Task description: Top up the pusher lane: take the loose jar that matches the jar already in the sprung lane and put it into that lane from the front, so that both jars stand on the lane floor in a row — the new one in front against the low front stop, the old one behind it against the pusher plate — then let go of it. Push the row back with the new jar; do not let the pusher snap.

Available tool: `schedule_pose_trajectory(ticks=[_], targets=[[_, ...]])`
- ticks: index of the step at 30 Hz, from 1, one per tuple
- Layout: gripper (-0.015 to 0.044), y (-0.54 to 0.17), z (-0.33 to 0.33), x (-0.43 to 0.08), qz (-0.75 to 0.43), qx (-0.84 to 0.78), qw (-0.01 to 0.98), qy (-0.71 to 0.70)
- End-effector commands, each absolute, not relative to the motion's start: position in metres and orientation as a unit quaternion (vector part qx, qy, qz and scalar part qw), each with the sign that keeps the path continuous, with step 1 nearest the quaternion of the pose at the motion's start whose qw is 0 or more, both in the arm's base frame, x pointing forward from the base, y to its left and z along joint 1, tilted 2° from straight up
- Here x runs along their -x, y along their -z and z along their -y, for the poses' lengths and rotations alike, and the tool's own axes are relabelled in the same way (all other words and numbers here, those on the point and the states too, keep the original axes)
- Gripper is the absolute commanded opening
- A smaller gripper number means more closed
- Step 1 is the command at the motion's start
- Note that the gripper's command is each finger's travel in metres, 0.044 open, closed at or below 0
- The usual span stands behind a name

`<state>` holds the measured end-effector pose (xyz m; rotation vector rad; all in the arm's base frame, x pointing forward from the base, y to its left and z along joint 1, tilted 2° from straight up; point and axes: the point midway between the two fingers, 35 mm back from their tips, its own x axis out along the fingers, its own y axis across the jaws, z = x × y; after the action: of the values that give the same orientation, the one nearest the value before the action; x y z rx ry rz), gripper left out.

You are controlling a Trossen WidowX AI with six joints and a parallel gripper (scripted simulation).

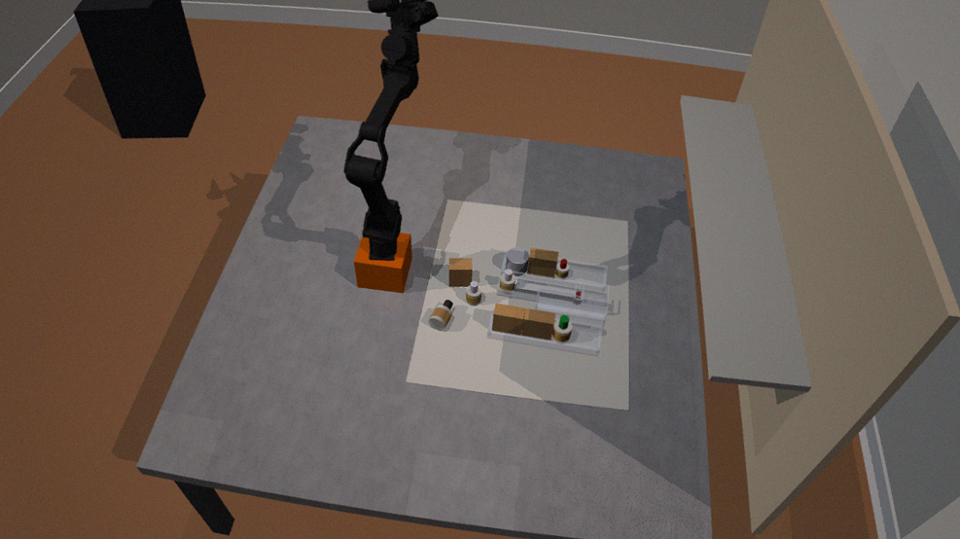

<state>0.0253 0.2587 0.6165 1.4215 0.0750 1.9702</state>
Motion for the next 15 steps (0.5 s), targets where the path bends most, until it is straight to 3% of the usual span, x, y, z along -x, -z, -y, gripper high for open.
schedule_pose_trajectory(ticks=[1, 15], targets=[[0.0426, -0.615, -0.260, -0.027, -0.029, -0.548, 0.353, -0.758], [0.0440, -0.500, -0.314, -0.197, -0.072, -0.464, 0.676, -0.568]])
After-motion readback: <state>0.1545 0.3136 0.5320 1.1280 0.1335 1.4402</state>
